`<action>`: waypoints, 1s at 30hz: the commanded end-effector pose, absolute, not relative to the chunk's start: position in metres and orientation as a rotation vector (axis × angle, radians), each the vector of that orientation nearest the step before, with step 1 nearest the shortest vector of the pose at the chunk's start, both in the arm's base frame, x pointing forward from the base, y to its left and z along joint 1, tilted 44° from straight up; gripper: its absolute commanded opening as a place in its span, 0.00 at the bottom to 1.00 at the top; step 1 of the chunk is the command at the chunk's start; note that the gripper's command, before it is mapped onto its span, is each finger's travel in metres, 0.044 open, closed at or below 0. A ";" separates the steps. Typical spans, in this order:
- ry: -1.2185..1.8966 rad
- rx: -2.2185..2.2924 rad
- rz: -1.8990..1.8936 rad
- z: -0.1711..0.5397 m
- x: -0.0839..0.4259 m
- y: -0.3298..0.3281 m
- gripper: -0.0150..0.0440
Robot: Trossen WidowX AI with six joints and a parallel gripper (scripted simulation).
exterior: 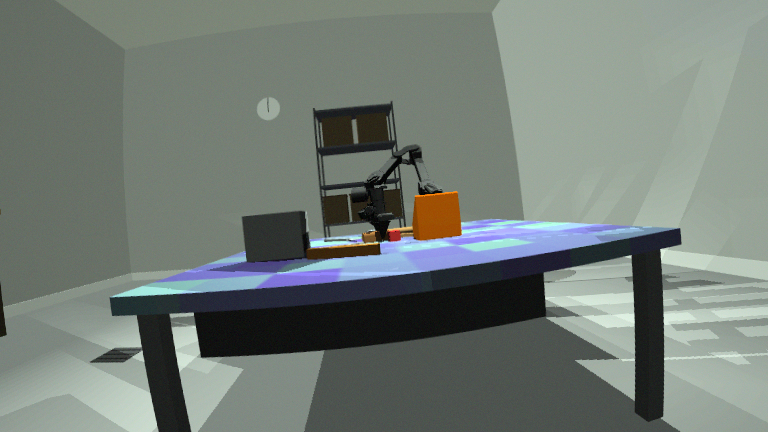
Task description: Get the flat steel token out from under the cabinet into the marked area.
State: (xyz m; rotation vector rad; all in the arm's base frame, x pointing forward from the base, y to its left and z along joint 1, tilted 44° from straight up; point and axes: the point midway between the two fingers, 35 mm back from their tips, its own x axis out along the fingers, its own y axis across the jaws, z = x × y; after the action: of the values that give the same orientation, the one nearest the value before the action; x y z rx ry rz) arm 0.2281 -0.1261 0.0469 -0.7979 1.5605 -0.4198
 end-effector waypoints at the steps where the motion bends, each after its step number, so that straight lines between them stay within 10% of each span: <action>1: 1.557 -0.800 -0.419 0.052 0.229 -0.130 0.25; 19: 1.564 -0.817 -0.406 0.066 0.229 -0.143 0.25; 30: 1.571 -0.820 -0.398 0.064 0.228 -0.142 0.64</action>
State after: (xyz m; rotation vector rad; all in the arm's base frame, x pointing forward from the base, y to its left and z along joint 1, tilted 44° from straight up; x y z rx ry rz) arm 0.2275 -0.1421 0.0635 -0.8185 1.5726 -0.3971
